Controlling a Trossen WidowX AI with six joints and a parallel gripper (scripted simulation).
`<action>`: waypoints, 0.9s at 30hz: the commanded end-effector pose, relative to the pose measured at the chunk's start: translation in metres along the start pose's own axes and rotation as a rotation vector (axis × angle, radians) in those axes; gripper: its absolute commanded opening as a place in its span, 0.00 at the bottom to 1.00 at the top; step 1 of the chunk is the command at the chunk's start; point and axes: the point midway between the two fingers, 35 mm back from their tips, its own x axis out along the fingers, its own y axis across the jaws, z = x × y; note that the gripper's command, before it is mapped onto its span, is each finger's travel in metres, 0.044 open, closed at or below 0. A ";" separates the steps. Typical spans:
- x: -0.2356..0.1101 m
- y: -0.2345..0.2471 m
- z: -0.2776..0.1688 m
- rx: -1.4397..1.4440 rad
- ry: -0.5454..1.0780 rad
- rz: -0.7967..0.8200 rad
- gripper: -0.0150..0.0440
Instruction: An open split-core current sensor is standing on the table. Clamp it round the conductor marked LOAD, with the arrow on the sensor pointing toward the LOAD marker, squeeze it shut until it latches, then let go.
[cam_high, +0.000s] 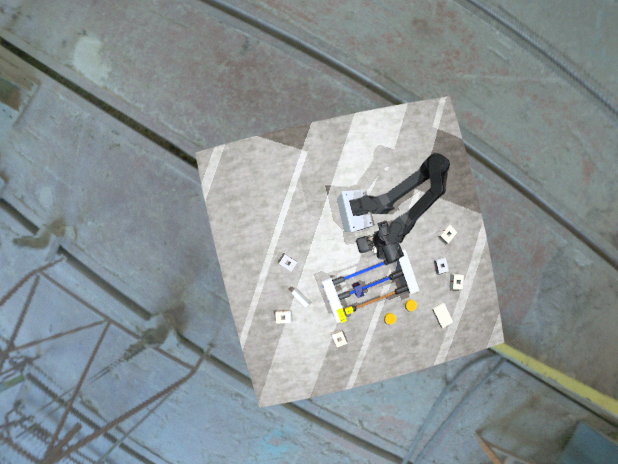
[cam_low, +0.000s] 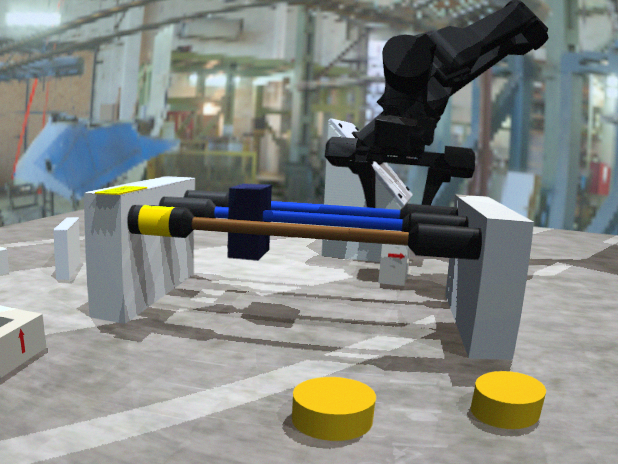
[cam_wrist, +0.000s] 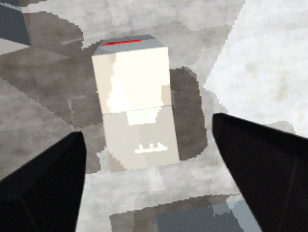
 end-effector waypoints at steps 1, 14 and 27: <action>-0.022 -0.002 0.003 -0.006 -0.005 -0.008 0.75; -0.052 0.002 0.004 -0.226 0.030 0.007 0.80; -0.048 0.003 0.028 -1.431 0.186 0.168 0.80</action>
